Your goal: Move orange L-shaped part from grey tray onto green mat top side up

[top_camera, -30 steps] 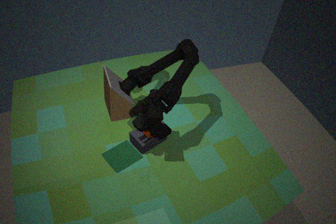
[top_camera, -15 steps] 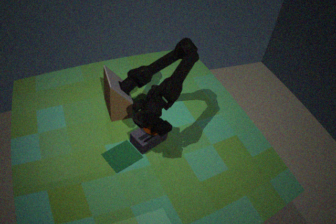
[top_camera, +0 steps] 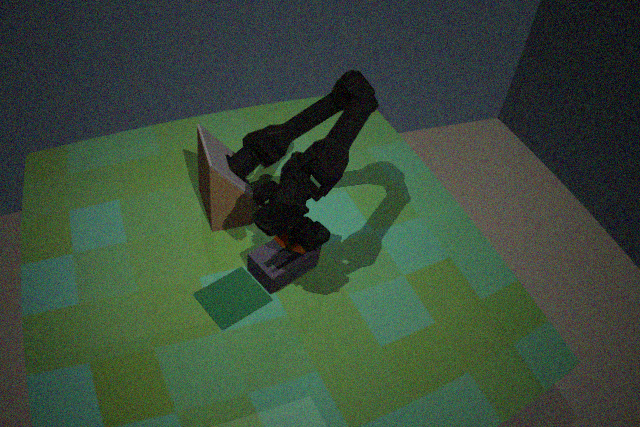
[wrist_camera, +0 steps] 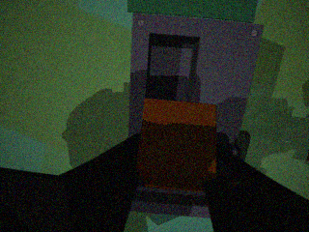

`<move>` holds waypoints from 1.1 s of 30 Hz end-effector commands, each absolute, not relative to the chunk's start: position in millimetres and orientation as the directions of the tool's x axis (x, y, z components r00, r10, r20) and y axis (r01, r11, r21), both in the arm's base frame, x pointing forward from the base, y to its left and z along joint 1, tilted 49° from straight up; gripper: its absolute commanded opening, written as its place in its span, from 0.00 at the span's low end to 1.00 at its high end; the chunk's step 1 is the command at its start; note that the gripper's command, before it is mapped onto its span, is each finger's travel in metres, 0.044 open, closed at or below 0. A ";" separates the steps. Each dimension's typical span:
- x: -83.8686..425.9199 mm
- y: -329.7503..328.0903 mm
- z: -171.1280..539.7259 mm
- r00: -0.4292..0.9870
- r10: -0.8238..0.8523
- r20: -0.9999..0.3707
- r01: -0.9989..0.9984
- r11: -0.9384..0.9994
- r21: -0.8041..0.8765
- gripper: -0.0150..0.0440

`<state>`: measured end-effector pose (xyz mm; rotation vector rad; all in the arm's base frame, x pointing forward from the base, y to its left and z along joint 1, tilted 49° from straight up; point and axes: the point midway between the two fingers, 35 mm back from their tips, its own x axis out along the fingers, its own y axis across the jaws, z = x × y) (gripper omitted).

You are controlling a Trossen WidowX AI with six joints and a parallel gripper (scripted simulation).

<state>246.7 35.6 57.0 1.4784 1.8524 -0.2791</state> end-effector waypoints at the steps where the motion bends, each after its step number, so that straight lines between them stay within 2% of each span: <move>1: 249.6 30.1 62.4 -0.059 0.749 -0.660 0.909 0.314 0.274 0.25; 24: 250.9 10.7 79.4 -0.060 0.748 -0.660 0.909 0.314 0.274 0.25; 33: 258.5 -3.4 58.3 -0.059 0.748 -0.661 0.909 0.315 0.274 0.25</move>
